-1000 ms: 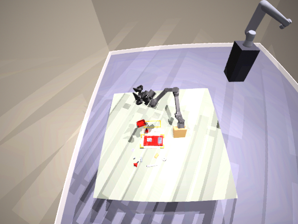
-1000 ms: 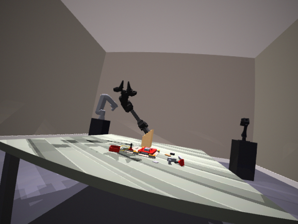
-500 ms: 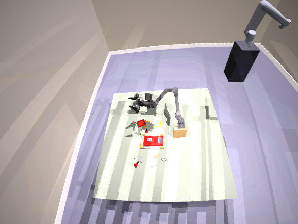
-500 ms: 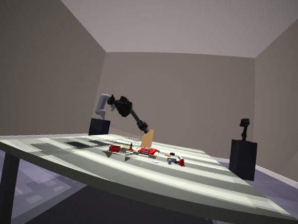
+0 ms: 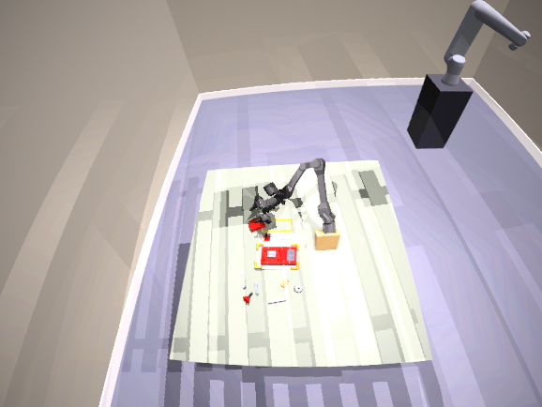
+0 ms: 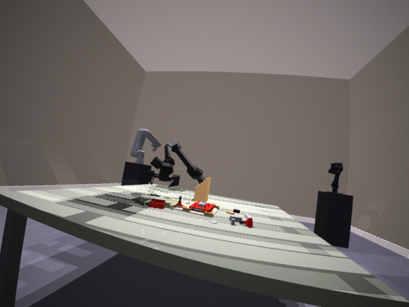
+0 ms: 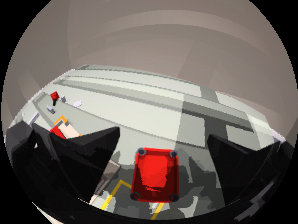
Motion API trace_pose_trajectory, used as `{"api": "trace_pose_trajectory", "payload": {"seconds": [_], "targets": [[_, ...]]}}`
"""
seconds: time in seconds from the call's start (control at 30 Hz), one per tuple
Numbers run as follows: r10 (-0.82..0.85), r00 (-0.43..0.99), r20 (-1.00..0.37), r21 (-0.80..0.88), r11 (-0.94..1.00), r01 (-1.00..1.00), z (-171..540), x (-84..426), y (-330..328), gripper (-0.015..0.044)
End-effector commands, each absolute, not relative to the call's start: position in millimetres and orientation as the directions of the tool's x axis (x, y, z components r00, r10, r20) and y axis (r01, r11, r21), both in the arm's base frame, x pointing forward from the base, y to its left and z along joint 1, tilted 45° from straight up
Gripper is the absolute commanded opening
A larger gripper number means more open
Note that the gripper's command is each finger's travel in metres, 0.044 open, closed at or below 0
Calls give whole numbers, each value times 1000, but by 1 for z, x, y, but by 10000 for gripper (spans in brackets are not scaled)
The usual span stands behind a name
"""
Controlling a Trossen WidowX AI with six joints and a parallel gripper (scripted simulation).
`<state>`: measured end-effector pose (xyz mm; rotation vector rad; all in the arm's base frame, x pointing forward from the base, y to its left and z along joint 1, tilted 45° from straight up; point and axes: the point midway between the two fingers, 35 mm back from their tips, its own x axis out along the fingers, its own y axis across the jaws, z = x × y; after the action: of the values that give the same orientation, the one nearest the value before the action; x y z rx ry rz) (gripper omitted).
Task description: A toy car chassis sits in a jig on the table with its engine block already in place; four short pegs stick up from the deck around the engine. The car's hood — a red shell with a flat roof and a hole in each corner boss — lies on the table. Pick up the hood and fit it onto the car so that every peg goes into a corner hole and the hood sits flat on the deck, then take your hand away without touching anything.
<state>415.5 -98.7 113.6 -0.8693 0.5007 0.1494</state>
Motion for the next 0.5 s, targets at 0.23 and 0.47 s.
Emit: {"api": "trace_pose_trajectory", "payload": {"seconds": [0.23,0.47], "targets": [[-114,827,-550,-672,649,-357,94,402,-112,440],[-115,829,-548,-674,648,-355,91,403,-117,440]]}}
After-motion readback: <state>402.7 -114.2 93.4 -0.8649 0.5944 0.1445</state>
